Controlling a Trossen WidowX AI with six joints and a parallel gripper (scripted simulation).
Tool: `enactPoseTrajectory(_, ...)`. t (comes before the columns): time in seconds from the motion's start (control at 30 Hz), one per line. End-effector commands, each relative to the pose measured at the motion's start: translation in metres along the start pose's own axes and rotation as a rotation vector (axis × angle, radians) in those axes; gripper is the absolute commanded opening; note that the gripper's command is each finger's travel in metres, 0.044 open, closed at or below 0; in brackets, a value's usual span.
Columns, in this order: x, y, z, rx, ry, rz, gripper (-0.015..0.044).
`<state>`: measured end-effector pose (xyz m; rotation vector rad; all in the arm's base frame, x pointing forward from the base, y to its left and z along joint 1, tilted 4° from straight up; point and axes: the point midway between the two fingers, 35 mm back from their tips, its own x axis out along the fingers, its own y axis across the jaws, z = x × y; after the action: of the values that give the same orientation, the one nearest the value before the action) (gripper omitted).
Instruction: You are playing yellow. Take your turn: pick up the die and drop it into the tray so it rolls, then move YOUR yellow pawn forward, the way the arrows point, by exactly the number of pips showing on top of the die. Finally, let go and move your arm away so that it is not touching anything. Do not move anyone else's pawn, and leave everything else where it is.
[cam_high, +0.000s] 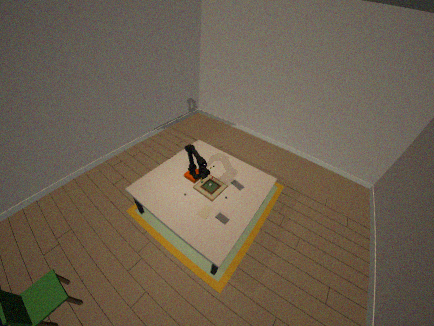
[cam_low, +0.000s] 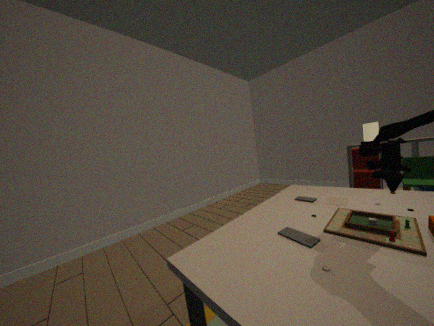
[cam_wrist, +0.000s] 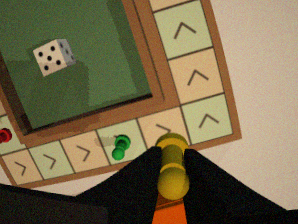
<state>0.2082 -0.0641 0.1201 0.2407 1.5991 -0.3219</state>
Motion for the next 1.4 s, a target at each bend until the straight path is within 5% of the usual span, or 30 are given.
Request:
enactPoseTrajectory(0.0,0.001,0.002,0.017,0.005,-0.011,0.001,0.0)
enactPoseTrajectory(1.0,0.064,0.022,0.14,0.005,-0.021,0.002,0.0)
enactPoseTrajectory(1.37,0.095,0.023,0.143,0.005,-0.021,0.002,0.0)
